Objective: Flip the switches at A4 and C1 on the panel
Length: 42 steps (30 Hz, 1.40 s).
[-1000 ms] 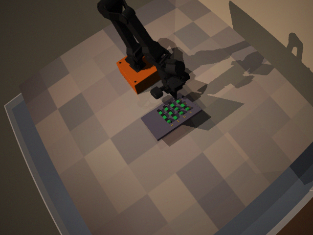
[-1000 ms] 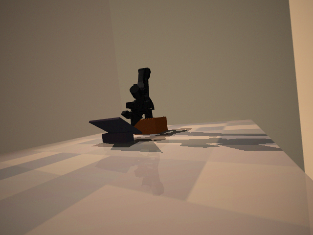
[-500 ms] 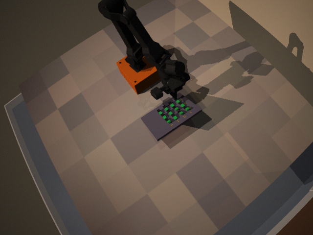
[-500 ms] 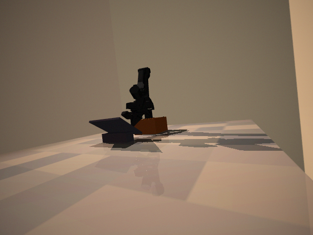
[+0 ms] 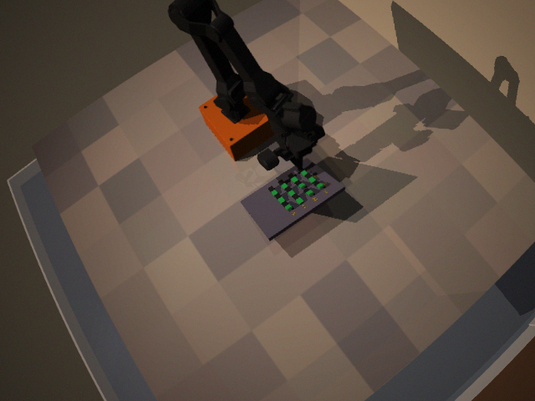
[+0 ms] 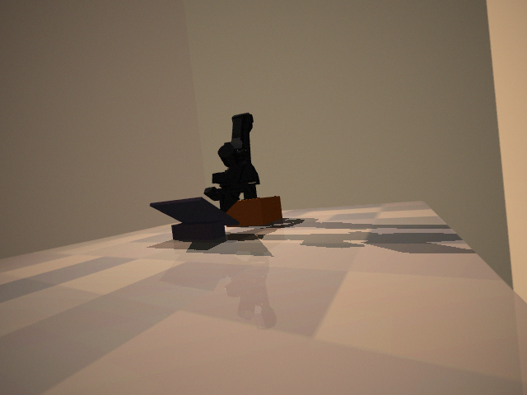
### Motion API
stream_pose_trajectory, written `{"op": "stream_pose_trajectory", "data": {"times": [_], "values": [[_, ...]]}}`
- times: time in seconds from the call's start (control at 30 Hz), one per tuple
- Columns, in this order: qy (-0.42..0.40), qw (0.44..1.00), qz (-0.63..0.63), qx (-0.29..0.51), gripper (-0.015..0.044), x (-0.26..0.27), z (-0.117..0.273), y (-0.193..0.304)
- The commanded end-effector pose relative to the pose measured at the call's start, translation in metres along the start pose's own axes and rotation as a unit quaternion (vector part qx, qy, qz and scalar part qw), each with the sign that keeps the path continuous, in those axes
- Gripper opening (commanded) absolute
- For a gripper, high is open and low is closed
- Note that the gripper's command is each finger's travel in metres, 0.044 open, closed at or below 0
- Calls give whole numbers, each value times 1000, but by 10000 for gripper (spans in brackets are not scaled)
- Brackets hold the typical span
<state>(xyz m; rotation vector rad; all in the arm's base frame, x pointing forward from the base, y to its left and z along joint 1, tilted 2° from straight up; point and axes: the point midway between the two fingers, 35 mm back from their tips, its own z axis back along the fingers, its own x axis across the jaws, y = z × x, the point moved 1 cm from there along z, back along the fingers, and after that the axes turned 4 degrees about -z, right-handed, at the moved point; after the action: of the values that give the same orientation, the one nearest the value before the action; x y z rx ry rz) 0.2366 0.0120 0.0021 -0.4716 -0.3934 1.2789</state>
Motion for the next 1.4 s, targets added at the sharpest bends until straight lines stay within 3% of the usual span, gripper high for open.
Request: {"op": "stream_pose_trajectory", "data": {"times": [0.0, 1.03, 1.37], "values": [[-2, 1000, 2, 0, 0, 0, -1, 0], [-2, 1000, 2, 0, 0, 0, -5, 0], [-1, 1000, 2, 14, 0, 1, 59, -3]]}}
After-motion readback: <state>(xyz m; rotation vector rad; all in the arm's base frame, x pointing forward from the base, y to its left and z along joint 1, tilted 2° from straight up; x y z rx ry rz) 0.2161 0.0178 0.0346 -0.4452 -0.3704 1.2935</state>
